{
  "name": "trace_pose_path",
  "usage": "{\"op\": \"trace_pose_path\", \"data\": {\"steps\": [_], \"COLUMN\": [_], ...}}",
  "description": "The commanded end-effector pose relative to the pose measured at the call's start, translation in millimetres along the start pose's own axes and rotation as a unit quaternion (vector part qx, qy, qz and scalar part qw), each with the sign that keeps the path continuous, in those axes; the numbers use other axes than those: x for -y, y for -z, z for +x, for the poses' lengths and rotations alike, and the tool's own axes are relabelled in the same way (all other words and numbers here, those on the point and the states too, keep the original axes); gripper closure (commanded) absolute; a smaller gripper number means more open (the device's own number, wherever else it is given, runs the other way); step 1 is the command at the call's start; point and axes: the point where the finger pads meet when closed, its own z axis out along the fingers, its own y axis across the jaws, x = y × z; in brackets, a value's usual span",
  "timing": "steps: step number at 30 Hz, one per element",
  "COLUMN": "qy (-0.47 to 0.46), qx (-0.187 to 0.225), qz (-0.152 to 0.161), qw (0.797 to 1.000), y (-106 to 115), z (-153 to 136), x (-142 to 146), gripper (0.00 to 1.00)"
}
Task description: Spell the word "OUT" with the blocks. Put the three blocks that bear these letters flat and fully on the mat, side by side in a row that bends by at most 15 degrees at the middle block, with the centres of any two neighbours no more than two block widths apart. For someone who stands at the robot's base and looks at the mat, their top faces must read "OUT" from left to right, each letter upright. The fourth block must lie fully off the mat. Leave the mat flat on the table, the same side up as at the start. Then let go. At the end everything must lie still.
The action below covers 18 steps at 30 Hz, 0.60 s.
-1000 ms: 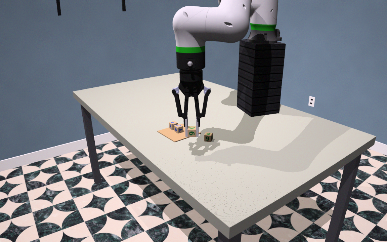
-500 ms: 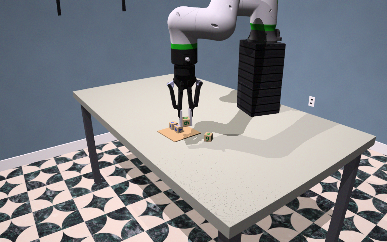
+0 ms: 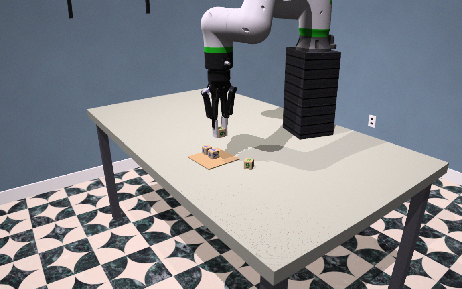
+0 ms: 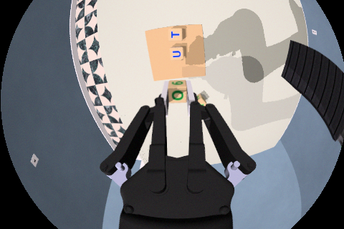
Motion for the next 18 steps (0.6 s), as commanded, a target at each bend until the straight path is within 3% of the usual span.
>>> {"op": "trace_pose_path", "data": {"steps": [1, 18], "qy": [0.006, 0.006], "qx": [0.008, 0.008], "qz": [0.001, 0.001], "qw": [1.000, 1.000], "y": [1.0, -6.5], "z": [2.5, 2.5], "x": [-0.5, -0.4], "gripper": [0.84, 0.84]}}
